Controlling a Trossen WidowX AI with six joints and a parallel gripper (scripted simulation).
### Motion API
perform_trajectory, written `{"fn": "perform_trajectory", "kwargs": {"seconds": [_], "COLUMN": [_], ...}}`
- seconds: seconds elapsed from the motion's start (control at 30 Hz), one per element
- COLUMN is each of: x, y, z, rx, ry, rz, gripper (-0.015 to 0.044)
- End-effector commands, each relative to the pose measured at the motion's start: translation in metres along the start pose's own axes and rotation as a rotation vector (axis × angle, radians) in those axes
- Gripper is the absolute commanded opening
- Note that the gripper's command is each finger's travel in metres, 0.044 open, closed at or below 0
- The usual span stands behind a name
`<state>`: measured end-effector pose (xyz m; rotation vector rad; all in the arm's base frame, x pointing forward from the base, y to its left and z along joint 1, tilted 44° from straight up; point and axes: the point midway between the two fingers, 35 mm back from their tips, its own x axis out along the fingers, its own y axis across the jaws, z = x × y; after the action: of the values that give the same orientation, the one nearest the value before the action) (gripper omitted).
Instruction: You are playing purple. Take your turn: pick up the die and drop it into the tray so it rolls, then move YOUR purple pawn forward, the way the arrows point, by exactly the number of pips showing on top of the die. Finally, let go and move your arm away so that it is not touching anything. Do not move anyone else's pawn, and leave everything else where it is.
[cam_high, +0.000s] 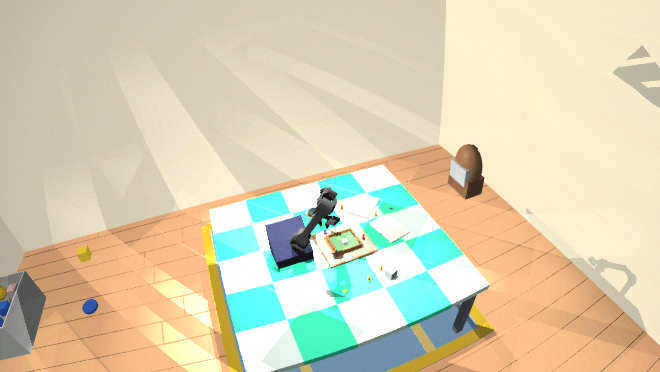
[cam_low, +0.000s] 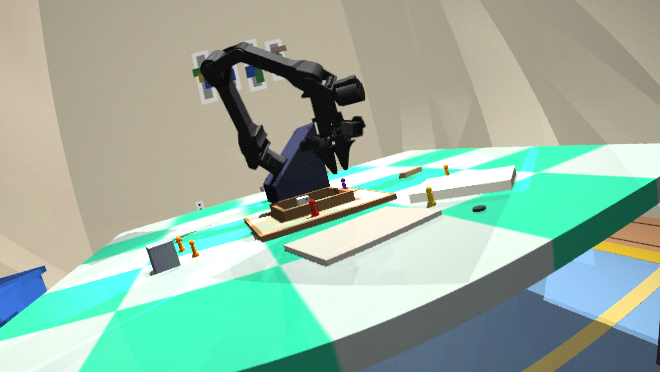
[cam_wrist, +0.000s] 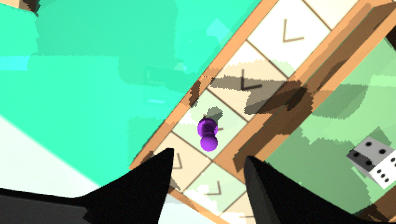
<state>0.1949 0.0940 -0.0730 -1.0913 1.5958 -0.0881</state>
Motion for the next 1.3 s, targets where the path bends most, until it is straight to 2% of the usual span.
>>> {"fn": "perform_trajectory", "kwargs": {"seconds": [0.0,0.77,0.93,1.27], "x": [0.006,0.04,0.04,0.04], "y": [0.0,-0.001,-0.001,-0.001], "z": [0.0,0.0,0.0,0.0], "rx": [-0.006,-0.005,-0.005,-0.005], "ry": [0.0,0.001,0.001,0.001], "rz": [-0.004,-0.006,-0.006,-0.006], "gripper": [0.02,0.02,0.0069,0.0]}}
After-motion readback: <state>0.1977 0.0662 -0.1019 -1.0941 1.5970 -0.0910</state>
